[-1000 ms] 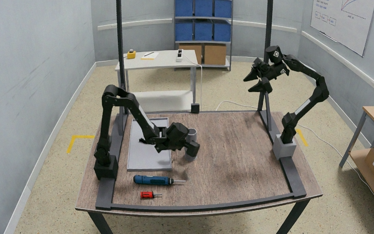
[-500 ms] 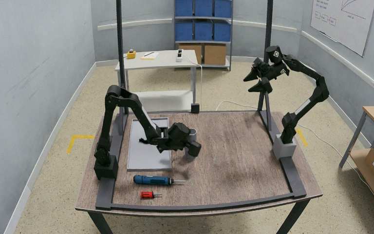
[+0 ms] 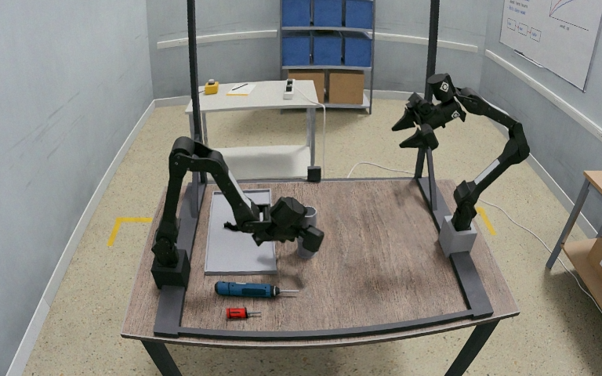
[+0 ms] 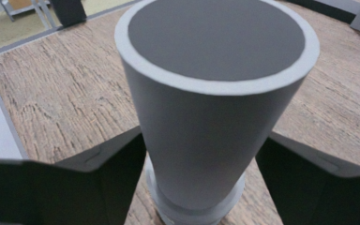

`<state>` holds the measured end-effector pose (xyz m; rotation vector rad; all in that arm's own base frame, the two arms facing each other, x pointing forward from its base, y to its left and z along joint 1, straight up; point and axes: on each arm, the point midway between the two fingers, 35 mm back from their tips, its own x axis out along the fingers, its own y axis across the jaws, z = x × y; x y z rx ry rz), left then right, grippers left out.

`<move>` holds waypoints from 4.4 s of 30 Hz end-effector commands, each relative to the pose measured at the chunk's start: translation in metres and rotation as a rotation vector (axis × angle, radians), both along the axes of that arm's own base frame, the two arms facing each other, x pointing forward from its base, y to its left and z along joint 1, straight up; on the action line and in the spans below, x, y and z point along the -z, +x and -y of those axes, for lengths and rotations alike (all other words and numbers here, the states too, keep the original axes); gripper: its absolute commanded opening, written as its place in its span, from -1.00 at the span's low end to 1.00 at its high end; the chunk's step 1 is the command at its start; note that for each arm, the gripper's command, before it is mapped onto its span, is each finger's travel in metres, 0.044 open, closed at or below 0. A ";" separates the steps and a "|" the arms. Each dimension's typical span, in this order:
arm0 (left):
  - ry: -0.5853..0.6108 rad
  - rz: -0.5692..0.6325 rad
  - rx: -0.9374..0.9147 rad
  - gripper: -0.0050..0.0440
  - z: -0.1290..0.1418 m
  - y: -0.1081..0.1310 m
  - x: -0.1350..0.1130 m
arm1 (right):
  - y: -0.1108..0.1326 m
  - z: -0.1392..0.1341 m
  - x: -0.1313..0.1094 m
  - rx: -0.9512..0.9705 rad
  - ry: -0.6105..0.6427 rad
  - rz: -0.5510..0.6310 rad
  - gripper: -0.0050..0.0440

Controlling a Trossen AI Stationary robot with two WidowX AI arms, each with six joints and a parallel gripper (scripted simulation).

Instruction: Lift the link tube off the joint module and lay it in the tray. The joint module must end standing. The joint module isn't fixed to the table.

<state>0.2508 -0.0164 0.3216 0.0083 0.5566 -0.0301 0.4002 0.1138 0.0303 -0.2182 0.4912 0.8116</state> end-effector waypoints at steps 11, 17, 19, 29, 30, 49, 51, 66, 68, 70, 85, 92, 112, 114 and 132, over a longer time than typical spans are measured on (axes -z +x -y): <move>-0.001 0.011 -0.001 1.00 0.000 -0.001 -0.005 | 0.004 0.000 -0.008 0.002 0.002 0.024 0.03; -0.001 0.011 -0.001 1.00 0.000 -0.001 -0.005 | 0.004 0.000 -0.008 0.002 0.002 0.024 0.07; -0.001 0.011 -0.001 1.00 0.000 -0.001 -0.005 | 0.009 0.000 -0.019 0.007 0.003 0.042 0.07; -0.001 0.011 -0.001 1.00 0.000 -0.001 -0.005 | 0.014 -0.003 -0.038 0.003 0.005 0.044 0.07; -0.001 0.011 -0.001 1.00 0.000 -0.001 -0.005 | 0.014 -0.003 -0.041 0.002 0.005 0.044 0.07; -0.001 0.011 -0.001 1.00 0.000 -0.001 -0.005 | 0.004 0.000 -0.044 -0.002 0.004 0.039 0.07; -0.001 0.011 -0.001 1.00 0.000 -0.001 -0.005 | 0.004 0.000 -0.044 -0.002 0.004 0.039 0.07; -0.001 0.011 -0.001 1.00 0.000 -0.001 -0.005 | 0.004 0.000 -0.103 -0.001 0.005 0.048 0.07; -0.001 0.011 -0.001 1.00 0.000 -0.001 -0.005 | 0.004 0.000 -0.108 -0.001 0.005 0.048 0.07; -0.001 0.011 -0.001 1.00 0.000 -0.001 -0.005 | 0.004 0.000 -0.108 -0.001 0.005 0.048 0.07; 0.007 -0.068 0.006 1.00 0.006 0.090 0.068 | -0.060 -0.004 -0.076 0.004 0.003 0.021 0.07; 0.010 -0.120 0.009 1.00 0.008 0.127 0.123 | -0.083 -0.005 -0.067 0.004 0.003 0.019 0.07; 0.000 0.002 0.012 1.00 0.010 0.178 0.160 | -0.105 -0.008 -0.070 0.038 -0.041 -0.217 0.07; 0.000 0.002 0.012 1.00 0.010 0.178 0.160 | -0.105 -0.009 -0.072 0.045 -0.049 -0.261 0.07; -0.001 0.022 0.010 1.00 0.010 0.179 0.151 | -0.130 -0.013 -0.065 0.104 -0.133 -0.764 0.07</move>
